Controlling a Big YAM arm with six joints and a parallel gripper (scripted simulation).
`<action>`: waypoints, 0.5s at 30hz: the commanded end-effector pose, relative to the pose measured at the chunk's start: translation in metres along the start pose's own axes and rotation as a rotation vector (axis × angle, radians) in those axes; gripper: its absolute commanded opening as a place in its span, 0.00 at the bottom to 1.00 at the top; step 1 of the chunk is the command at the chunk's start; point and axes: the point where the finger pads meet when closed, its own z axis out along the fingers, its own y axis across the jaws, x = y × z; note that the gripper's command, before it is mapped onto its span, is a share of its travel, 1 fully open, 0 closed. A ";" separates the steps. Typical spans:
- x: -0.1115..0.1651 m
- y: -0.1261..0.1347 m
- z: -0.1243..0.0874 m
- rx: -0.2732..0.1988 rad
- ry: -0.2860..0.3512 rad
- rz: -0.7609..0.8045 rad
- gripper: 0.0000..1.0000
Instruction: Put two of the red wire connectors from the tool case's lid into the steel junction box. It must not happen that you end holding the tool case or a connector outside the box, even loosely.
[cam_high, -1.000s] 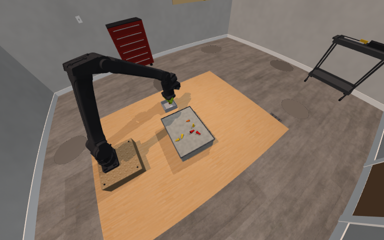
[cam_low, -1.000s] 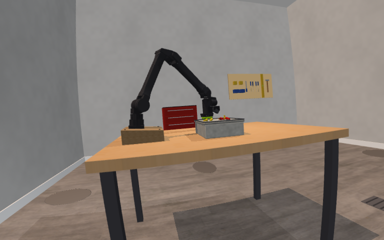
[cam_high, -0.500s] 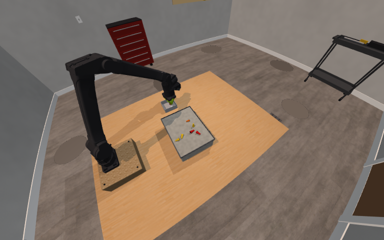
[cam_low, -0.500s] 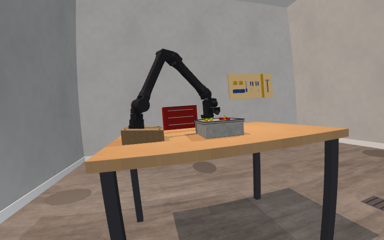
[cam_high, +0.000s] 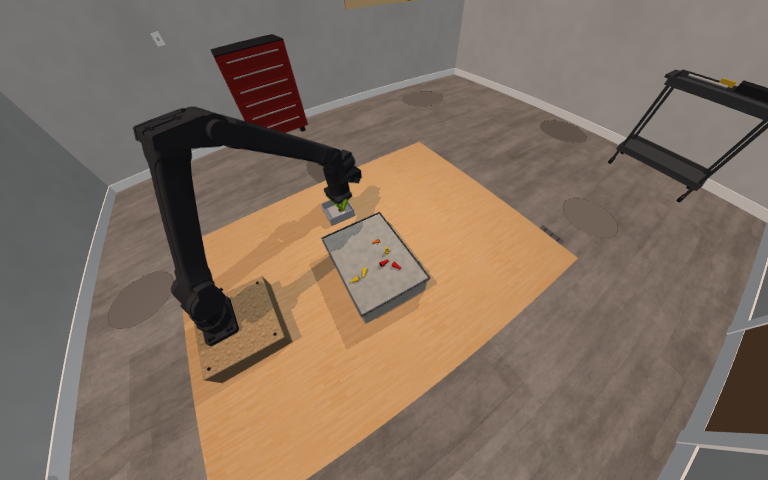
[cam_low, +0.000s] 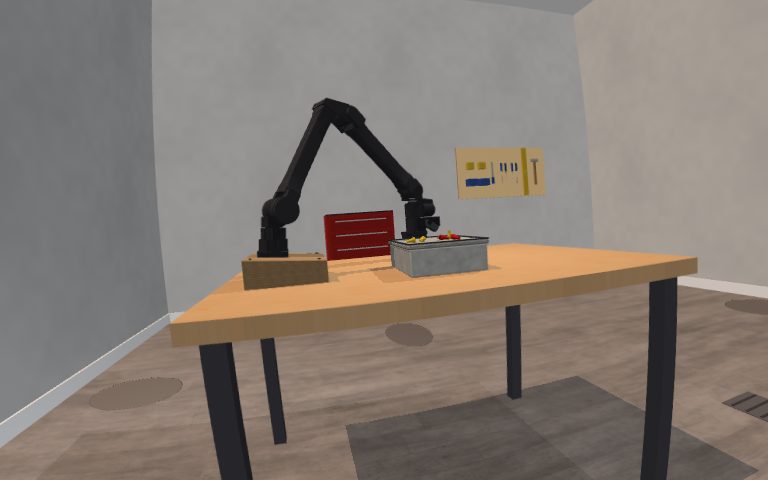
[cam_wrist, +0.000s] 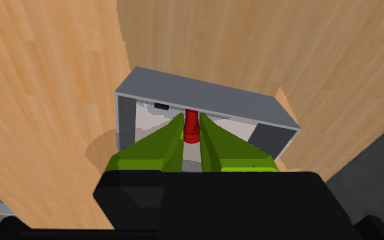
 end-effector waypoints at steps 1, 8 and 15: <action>-0.010 -0.002 0.004 -0.004 -0.013 0.002 0.10; -0.011 -0.002 0.003 -0.005 -0.016 0.002 0.10; -0.012 -0.001 0.002 -0.005 -0.017 0.003 0.29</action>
